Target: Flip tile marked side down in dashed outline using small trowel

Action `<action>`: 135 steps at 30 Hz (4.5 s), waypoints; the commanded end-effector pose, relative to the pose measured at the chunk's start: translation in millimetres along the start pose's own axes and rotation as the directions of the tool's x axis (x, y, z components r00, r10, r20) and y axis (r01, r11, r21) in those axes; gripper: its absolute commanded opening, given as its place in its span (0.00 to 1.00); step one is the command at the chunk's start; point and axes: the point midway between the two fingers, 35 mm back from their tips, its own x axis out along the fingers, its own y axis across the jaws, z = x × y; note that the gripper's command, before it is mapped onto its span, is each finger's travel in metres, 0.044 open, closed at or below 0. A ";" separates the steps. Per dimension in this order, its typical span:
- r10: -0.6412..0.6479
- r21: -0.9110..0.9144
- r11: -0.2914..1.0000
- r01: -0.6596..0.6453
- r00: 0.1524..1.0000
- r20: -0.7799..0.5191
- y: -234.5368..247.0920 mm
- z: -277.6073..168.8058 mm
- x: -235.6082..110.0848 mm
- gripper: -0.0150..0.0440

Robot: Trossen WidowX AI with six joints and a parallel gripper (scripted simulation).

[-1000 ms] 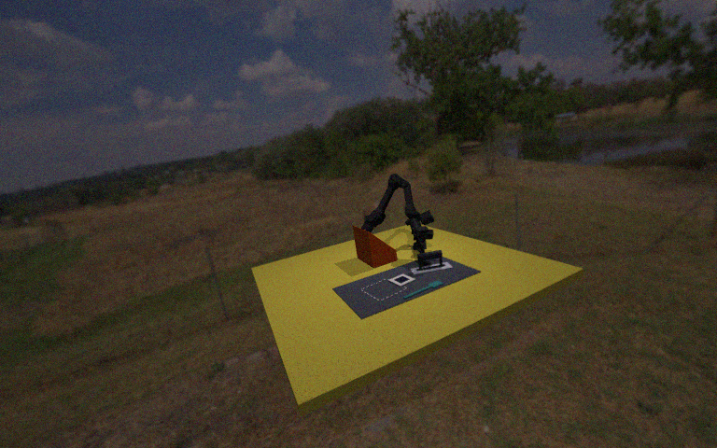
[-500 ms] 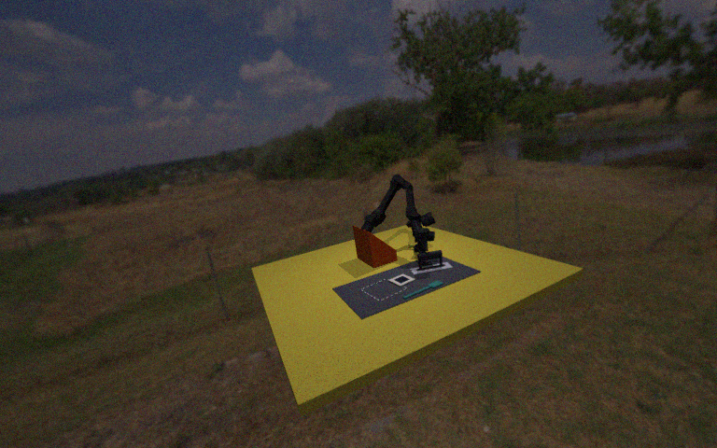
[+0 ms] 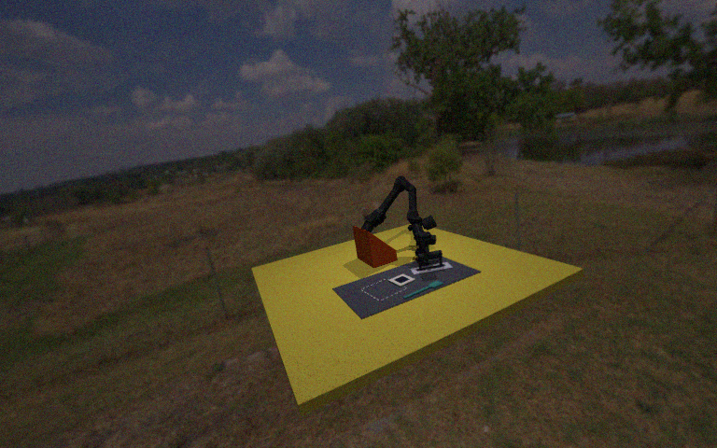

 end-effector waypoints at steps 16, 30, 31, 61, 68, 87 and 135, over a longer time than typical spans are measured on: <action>0.008 -0.006 1.000 -0.008 1.000 -0.006 2.9 -3.6 20.6 0.52; 0.008 -0.006 1.000 -0.008 1.000 -0.006 2.9 -3.6 20.6 0.36; 0.008 -0.006 1.000 -0.008 1.000 -0.006 2.9 -3.6 20.6 0.35; 0.007 -0.006 1.000 -0.007 1.000 0.003 -44.4 -0.4 -18.9 0.25; 0.027 -0.035 0.999 -0.025 0.996 0.083 -45.9 -7.2 -5.9 0.25; 0.068 -0.167 0.986 -0.014 0.944 0.322 -49.2 -32.3 7.8 0.25; 0.080 -0.222 0.975 0.012 0.914 0.397 -24.1 -46.7 37.2 0.25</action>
